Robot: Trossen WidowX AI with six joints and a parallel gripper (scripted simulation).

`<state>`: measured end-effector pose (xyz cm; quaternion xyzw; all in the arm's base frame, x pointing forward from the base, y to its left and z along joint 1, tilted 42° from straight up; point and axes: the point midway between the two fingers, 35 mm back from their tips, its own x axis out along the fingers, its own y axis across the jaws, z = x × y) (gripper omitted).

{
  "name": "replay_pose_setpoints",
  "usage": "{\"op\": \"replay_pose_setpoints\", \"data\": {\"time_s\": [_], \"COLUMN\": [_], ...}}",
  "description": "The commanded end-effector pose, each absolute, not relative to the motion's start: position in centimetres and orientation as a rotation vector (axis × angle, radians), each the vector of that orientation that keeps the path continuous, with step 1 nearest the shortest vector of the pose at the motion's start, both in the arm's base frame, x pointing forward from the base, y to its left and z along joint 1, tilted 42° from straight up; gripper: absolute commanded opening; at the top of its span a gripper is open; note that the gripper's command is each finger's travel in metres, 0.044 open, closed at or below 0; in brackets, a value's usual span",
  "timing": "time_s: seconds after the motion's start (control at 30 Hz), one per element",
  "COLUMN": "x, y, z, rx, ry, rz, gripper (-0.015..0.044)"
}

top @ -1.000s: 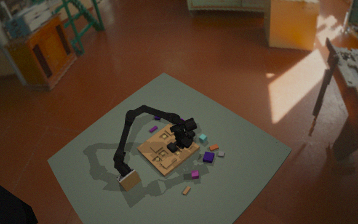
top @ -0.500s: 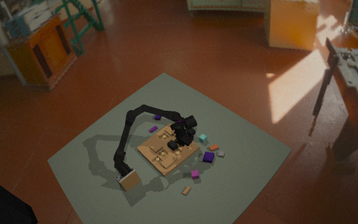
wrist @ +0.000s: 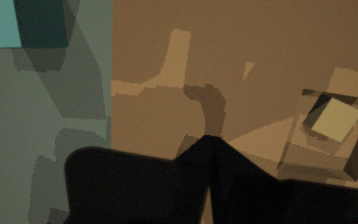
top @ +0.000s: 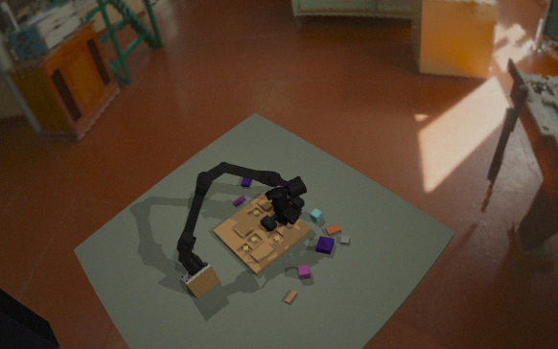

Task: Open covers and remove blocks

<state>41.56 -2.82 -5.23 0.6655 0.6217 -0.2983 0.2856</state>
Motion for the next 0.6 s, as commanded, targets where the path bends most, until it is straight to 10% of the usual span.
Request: {"op": "replay_pose_setpoints", "data": {"time_s": [0.0, 0.57], "x": [42.0, 42.3], "y": [-2.3, -2.8], "z": [-4.8, -3.5], "rx": [1.786, 1.786], "ry": [1.666, 1.665], "rz": [-0.791, -0.792], "gripper": [0.0, 0.0]}}
